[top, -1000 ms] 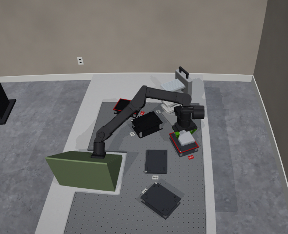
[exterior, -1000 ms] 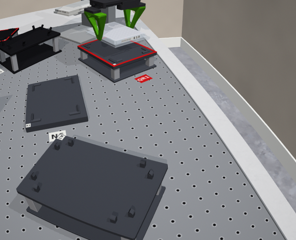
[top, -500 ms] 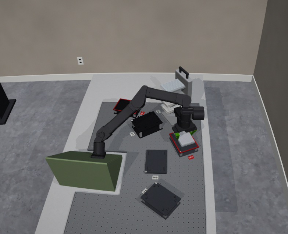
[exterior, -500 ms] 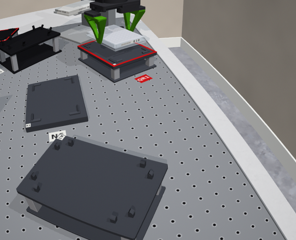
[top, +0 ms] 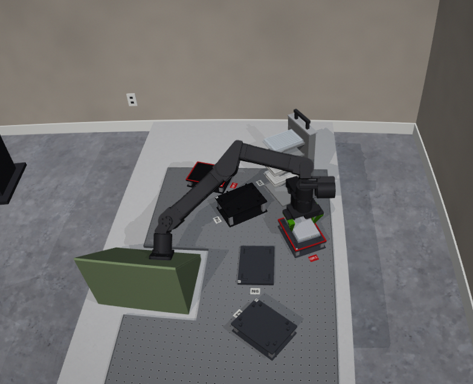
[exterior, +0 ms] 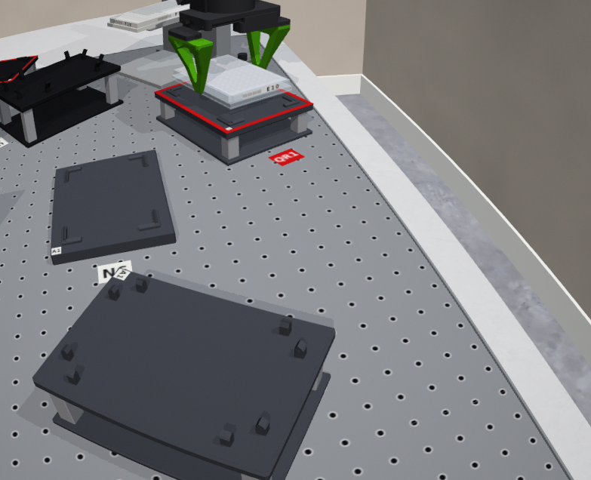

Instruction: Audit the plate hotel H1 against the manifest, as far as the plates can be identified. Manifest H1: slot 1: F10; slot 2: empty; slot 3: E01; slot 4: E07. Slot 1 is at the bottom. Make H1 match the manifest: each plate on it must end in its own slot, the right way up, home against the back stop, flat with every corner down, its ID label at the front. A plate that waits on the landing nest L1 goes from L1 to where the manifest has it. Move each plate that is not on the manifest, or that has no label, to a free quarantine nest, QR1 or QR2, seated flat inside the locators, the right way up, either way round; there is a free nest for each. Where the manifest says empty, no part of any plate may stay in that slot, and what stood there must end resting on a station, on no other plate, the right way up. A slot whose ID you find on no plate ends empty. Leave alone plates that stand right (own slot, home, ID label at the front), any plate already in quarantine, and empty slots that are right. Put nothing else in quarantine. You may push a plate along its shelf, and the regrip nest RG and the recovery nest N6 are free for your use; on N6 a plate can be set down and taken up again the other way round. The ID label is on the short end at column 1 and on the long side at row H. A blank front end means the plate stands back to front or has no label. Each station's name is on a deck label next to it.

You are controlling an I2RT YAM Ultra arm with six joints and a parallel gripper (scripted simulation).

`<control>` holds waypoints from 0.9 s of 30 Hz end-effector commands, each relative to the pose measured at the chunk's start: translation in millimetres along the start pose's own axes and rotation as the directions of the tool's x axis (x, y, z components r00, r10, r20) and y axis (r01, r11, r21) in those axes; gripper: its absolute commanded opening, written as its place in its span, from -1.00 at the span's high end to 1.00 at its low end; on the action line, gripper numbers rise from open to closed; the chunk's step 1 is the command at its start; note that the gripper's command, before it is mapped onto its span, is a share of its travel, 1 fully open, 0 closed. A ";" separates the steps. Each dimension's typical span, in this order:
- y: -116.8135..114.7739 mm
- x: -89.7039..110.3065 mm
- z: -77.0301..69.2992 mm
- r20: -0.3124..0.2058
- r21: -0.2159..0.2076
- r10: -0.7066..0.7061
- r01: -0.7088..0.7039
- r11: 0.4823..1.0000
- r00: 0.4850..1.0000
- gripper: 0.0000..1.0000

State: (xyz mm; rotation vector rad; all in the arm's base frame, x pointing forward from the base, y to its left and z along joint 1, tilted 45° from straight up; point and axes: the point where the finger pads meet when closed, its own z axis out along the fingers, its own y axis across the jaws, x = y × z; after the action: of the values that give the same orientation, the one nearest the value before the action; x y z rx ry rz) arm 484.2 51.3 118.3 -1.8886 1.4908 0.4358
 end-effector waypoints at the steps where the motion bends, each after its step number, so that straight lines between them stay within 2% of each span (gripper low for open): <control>1: -2.9 -0.7 -6.6 -0.005 0.019 -0.003 0.003 1.000 1.000 -0.72; 27: -3.1 -0.3 8.7 -0.005 0.019 -0.003 0.003 1.000 1.000 -0.72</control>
State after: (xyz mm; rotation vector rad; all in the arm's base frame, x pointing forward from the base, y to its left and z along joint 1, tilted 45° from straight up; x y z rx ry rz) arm 486.6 62.1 106.6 -1.8883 1.4909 0.4352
